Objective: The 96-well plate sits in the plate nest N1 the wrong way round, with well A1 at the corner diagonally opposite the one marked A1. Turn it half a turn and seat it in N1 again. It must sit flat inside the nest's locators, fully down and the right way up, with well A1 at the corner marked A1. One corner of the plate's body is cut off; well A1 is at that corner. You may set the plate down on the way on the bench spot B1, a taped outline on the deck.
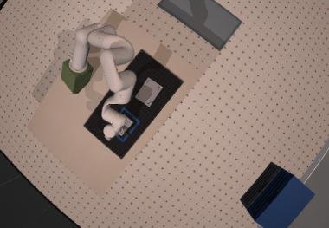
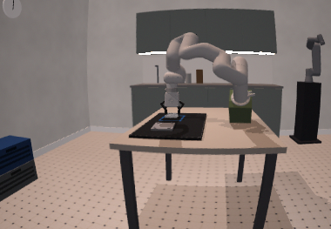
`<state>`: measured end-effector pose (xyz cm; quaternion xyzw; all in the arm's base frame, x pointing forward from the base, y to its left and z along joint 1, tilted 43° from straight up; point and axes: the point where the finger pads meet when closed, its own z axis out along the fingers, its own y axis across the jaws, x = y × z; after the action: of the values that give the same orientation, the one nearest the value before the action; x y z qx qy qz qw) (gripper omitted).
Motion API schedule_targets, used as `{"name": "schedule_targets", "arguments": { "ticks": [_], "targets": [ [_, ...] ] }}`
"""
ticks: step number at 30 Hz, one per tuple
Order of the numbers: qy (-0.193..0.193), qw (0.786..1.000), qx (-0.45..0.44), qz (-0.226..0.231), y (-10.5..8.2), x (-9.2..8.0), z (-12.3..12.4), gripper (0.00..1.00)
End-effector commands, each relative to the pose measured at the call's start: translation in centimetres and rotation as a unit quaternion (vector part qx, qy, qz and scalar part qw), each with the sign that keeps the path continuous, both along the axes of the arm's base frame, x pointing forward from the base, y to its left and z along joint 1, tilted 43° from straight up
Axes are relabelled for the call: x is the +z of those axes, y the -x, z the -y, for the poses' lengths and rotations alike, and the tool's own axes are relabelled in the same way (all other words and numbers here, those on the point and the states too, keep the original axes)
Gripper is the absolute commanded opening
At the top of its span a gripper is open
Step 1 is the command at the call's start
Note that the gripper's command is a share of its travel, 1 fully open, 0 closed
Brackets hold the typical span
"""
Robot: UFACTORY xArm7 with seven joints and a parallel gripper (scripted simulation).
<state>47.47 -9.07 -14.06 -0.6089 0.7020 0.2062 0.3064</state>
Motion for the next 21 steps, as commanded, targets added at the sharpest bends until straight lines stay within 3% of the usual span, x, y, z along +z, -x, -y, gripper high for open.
{"name": "schedule_targets", "arguments": {
  "ticks": [1, 21],
  "targets": [
    [0.002, 1.000, -0.001, 0.001, -0.08, 0.04, 0.24, 0.00],
    [0.002, 1.000, -0.001, 0.001, -0.13, -0.18, 0.04, 0.00]
  ]
}}
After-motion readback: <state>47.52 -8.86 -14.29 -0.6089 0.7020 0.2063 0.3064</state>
